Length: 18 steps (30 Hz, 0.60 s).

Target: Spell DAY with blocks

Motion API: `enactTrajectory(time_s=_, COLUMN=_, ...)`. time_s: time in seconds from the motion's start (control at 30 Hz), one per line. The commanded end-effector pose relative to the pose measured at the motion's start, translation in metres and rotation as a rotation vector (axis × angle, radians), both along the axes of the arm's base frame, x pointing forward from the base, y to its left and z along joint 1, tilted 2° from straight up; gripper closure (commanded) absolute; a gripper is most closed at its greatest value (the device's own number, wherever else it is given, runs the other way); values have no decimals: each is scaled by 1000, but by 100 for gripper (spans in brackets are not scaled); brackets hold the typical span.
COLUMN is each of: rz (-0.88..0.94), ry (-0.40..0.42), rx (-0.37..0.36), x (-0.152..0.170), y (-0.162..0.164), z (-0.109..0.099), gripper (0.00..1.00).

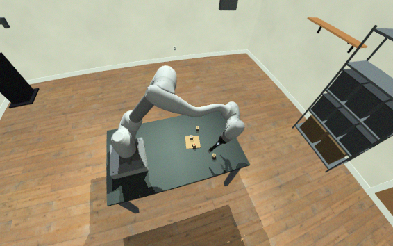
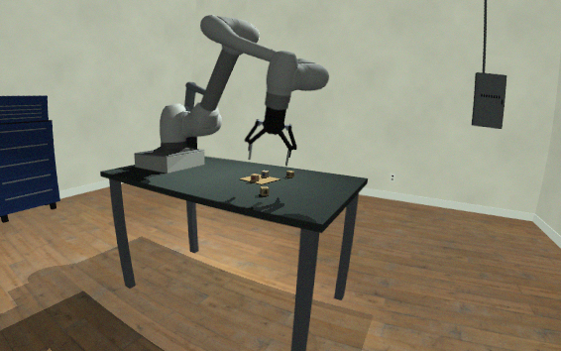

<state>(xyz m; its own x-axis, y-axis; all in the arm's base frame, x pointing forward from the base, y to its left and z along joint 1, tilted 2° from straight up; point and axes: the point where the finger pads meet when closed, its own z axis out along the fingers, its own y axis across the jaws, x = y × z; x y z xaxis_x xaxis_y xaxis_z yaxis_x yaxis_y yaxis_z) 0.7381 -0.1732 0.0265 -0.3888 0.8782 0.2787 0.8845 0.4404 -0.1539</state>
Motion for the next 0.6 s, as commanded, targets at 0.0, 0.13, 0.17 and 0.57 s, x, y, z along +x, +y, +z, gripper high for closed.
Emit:
enactTrajectory(time_s=0.0, rz=68, ry=-20, rx=38, x=6, y=-8, z=-8, gripper=0)
enactTrajectory(time_s=0.13, rz=184, ry=-35, rx=88, x=6, y=-19, z=-29, gripper=0)
enactTrajectory(time_s=0.17, rz=207, ry=-38, rx=98, x=6, y=-21, z=-33, gripper=0)
enactTrajectory(time_s=0.57, rz=311, ry=-54, rx=145, x=5, y=-31, z=-52, gripper=0)
